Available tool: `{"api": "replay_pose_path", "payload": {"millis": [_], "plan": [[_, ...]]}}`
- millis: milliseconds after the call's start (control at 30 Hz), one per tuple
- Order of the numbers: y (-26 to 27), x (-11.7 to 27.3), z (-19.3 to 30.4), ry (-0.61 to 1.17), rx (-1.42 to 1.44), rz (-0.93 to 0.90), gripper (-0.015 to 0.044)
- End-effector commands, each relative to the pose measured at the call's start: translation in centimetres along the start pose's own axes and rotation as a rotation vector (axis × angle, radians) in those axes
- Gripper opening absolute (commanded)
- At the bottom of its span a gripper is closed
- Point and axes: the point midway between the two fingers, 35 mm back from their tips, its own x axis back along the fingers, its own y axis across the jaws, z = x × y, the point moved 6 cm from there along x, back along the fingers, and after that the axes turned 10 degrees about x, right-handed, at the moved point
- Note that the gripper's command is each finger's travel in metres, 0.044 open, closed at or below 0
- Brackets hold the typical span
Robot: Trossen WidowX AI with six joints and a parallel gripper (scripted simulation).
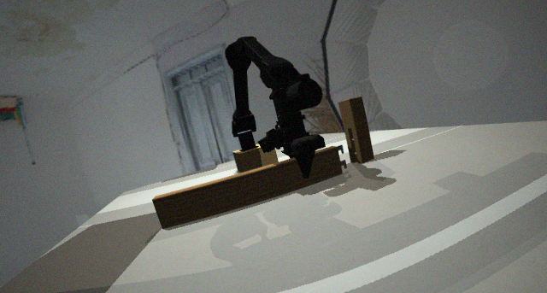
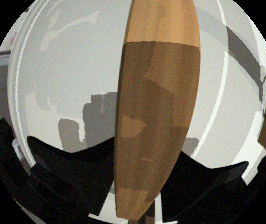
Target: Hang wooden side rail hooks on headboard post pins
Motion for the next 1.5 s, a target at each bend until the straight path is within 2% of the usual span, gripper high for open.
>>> {"api": "replay_pose_path", "payload": {"millis": [0,667,1467], "plan": [[-0.02,-0.06,-0.04,-0.004,-0.001,0.001,0.0000],[0.21,0.05,-0.16,-0.004,0.152,0.001,0.0000],[-0.32,0.03,-0.13,0.000,0.144,-0.001,0.0000]]}}
